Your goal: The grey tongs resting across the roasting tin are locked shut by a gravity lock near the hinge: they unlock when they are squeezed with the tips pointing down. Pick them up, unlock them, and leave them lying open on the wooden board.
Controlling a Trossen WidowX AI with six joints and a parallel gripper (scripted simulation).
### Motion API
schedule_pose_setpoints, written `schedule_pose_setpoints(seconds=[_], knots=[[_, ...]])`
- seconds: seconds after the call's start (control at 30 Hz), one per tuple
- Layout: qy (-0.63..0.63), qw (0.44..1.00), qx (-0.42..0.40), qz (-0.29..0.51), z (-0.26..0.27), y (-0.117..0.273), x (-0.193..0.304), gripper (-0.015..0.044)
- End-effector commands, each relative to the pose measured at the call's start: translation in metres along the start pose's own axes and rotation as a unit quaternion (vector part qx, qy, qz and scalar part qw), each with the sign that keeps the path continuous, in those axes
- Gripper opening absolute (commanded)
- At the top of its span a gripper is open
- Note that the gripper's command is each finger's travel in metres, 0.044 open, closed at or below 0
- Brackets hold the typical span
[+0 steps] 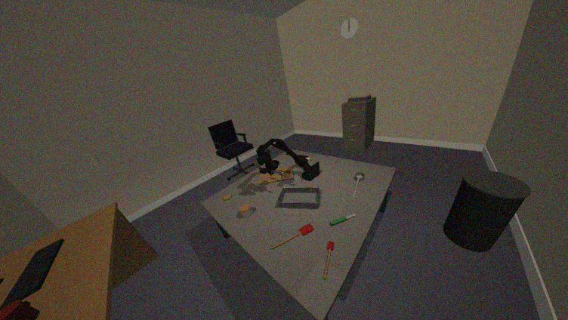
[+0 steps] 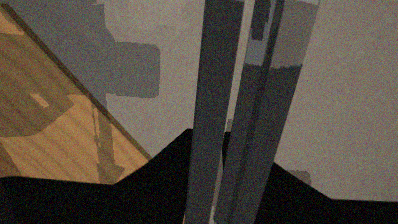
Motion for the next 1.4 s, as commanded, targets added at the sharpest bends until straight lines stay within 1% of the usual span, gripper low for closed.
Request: schedule_pose_setpoints(seconds=[0.0, 0.33, 0.67, 1.0, 1.37], knots=[[-0.079, 0.997, 0.003, 0.002, 0.005, 0.001, 0.01, -0.015], [-0.275, 0.961, 0.006, -0.001, 0.015, 0.002, 0.028, -0.015], [-0.46, 0.888, 0.008, -0.004, 0.026, 0.002, 0.046, -0.015], [-0.627, 0.779, 0.01, -0.008, 0.038, 0.002, 0.063, -0.015], [-0.782, 0.623, 0.01, -0.012, 0.052, 0.002, 0.08, -0.015]])
Point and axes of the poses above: the point midway between the two fingers, 35 mm back from their tips, its own y axis back along the fingers, its own z axis across the jaws, x = y × z, the point moved 5 cm from there along y, back along the fingers
